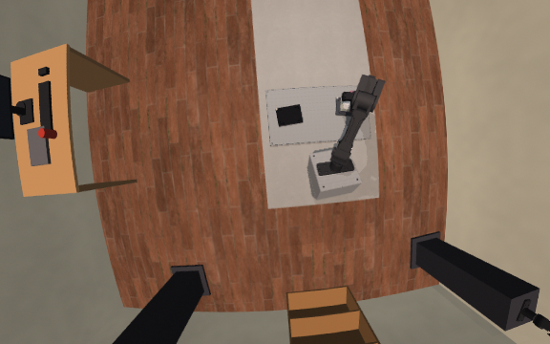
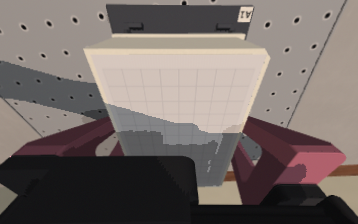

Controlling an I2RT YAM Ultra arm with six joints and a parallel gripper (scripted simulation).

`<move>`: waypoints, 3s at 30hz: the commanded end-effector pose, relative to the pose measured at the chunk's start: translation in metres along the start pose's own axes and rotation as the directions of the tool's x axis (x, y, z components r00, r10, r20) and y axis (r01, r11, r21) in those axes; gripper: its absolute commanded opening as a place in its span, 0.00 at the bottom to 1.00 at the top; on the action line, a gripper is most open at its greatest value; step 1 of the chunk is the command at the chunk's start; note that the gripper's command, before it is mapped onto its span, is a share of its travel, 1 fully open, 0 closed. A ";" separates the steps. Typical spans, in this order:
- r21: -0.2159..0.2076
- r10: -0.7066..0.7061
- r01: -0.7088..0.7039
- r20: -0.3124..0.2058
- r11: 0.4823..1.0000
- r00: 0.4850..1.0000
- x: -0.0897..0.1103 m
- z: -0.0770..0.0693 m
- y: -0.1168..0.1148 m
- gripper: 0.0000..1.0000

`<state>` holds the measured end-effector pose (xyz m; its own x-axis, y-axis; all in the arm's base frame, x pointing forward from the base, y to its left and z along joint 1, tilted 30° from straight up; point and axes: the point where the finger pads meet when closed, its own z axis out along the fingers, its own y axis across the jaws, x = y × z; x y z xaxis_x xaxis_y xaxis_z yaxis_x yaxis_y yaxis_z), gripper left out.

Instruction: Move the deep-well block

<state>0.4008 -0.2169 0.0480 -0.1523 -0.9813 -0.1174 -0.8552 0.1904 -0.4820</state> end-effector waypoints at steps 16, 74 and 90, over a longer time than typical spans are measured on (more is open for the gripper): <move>0.015 0.004 -0.004 -0.007 1.000 1.000 0.003 0.016 -0.004 0.00; 0.015 0.004 -0.004 -0.007 1.000 1.000 0.002 0.023 -0.003 0.00; 0.015 0.004 -0.004 -0.007 1.000 1.000 0.002 0.025 -0.004 0.00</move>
<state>0.4146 -0.2165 0.0226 -0.1555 -0.9808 -0.1174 -0.8532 0.1933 -0.4844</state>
